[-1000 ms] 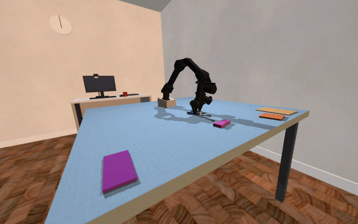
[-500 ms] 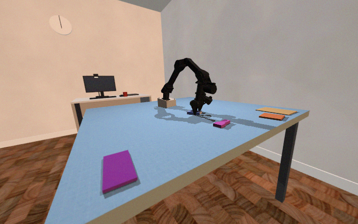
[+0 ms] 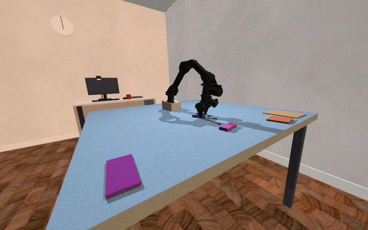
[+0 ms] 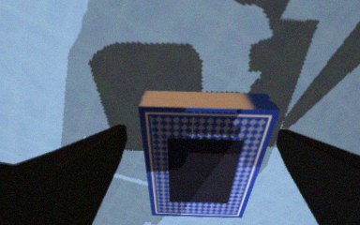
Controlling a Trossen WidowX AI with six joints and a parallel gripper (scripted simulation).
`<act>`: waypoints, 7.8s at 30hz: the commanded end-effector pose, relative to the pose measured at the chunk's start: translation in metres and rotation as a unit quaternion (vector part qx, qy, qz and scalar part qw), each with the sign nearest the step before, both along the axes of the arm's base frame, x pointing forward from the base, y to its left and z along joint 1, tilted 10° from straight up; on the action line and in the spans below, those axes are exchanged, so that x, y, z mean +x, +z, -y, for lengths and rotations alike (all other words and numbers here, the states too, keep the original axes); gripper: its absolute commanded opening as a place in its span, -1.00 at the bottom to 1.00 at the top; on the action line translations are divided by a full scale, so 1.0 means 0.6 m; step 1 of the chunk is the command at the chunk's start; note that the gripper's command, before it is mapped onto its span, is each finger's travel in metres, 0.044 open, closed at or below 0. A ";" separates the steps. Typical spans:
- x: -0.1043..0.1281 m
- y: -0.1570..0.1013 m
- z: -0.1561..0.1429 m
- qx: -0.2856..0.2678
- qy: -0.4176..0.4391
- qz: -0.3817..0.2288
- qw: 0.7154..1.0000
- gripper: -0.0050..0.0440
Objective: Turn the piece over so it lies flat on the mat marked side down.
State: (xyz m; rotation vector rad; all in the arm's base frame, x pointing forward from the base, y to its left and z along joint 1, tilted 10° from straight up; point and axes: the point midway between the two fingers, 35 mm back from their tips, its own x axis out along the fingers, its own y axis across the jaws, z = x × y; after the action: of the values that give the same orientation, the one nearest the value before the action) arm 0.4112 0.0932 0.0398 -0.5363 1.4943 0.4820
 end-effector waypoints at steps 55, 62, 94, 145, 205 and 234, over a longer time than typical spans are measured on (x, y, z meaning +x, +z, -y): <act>-0.013 0.085 0.011 0.007 -0.051 -0.006 0.999 -0.80; -0.026 0.184 0.033 0.035 -0.224 -0.019 0.974 -0.80; 0.015 0.184 0.026 0.085 -0.215 0.102 0.968 -0.80; 0.091 0.179 0.012 0.176 -0.199 0.317 0.910 -0.80; 0.179 0.194 -0.008 0.287 -0.171 0.563 0.756 -0.80; 0.198 0.193 -0.012 0.307 -0.165 0.607 0.714 -0.80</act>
State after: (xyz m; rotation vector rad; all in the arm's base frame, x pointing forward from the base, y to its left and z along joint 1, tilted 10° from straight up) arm 0.5295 0.0993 0.1586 0.0292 0.0777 0.2017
